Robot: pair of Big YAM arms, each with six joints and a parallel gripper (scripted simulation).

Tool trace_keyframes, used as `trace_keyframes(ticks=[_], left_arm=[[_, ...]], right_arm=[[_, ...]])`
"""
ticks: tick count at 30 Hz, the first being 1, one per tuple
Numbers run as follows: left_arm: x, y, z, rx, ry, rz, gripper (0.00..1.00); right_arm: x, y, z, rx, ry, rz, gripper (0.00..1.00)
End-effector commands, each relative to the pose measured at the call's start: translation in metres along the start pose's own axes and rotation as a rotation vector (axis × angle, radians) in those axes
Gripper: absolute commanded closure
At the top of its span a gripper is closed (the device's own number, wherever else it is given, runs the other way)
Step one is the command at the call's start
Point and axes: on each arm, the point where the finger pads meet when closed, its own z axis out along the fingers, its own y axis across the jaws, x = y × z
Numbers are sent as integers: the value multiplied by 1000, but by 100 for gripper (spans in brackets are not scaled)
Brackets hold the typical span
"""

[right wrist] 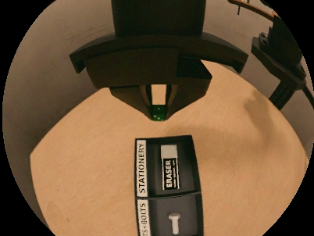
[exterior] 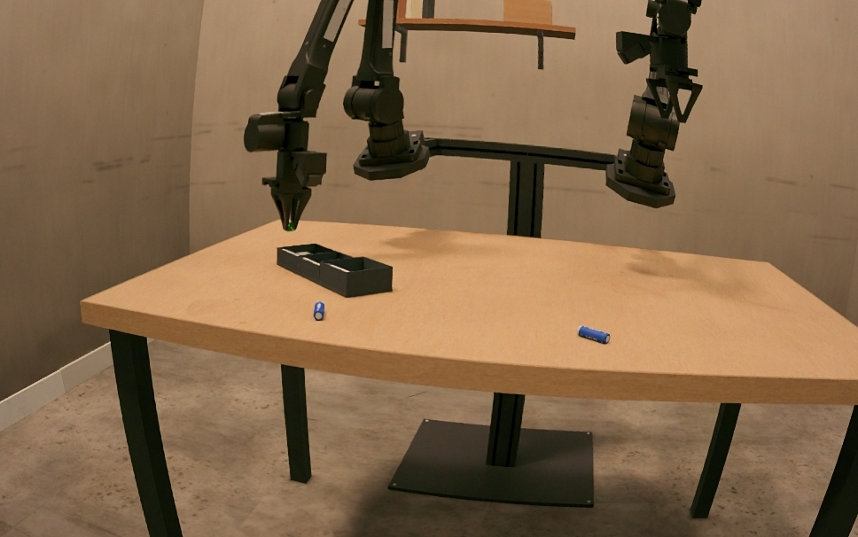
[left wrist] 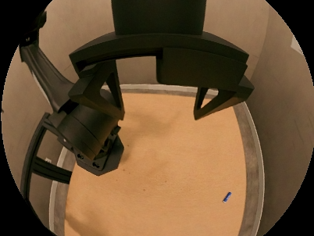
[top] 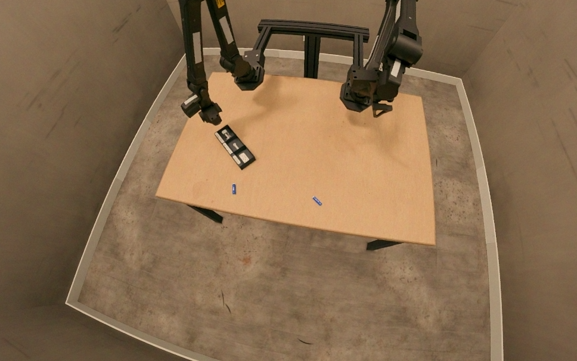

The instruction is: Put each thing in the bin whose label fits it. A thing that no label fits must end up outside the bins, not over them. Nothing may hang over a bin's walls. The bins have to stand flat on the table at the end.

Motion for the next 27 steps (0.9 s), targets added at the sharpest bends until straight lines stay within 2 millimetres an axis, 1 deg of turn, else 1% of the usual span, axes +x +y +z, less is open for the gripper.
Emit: trace_keyframes(ticks=[1,3,5,6,8,12,19,22,23,27], left_arm=[[1,15,-30,-67,-22,-9,0],[1,15,-30,-67,-22,-9,0],[1,15,-30,-67,-22,-9,0],[1,15,-30,-67,-22,-9,0],[1,15,-30,-67,-22,-9,0],[1,15,-30,-67,-22,-9,0],[1,15,-30,-67,-22,-9,0],[1,15,-30,-67,-22,-9,0],[1,15,-30,-67,-22,-9,0],[1,15,-30,-67,-22,-9,0]], right_arm=[[3,-4,-8,7,0,-1,89],[5,1,-6,-7,3,0,89],[5,1,-6,-7,3,0,89],[6,6,-2,-26,8,2,89],[7,7,-2,-25,7,2,89],[6,4,-2,-15,5,1,89],[7,5,-1,-12,5,1,89],[7,3,-1,-9,4,0,89],[2,-3,-5,6,-1,-1,89],[2,-3,-5,6,-1,-1,89]])
